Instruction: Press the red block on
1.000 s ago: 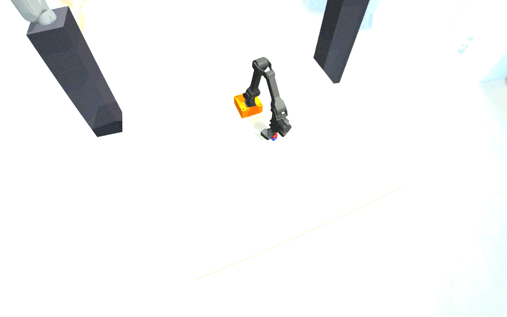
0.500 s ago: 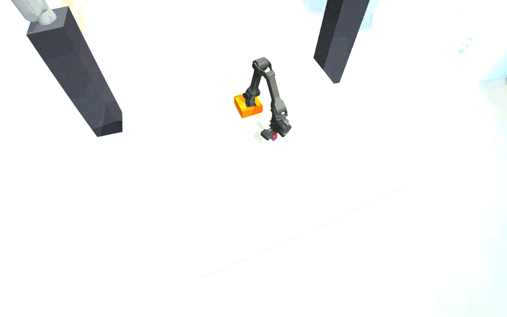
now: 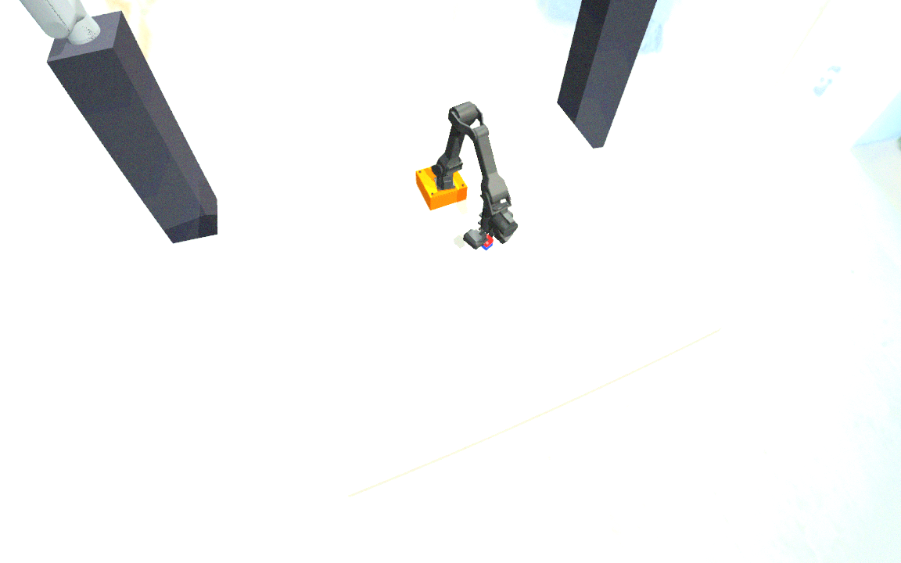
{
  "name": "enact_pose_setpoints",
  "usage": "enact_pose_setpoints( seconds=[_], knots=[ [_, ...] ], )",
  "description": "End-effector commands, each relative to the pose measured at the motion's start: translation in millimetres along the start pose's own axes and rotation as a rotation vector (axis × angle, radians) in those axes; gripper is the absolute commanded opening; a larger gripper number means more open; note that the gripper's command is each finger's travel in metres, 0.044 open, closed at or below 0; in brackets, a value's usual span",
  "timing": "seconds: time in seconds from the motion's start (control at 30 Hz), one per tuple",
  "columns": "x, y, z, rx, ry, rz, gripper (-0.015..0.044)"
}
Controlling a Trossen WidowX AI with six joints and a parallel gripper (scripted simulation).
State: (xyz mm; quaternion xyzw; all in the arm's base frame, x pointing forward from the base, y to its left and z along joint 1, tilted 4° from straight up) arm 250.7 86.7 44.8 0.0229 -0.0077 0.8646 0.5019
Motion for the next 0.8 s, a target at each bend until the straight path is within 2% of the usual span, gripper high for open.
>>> enact_pose_setpoints(
  seconds=[0.0,0.1,0.3,0.77],
  knots=[
    [0,0,0,0.001,0.0,0.0,0.022],
    [-1,-2,10,0.0,0.0,0.0,0.022],
    [-1,-1,99,-0.002,-0.002,-0.004,0.022],
    [-2,-5,102,-0.002,-0.002,-0.004,0.022]
  ],
)
Point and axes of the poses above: the point midway between the two fingers, 35 mm back from their tips, its own z axis back along the fingers, its own x axis across the jaws, y = z × x, the point moved 6 cm from there along z, back along the fingers, and after that the axes turned 1 degree about -z, right-handed, at the moved point
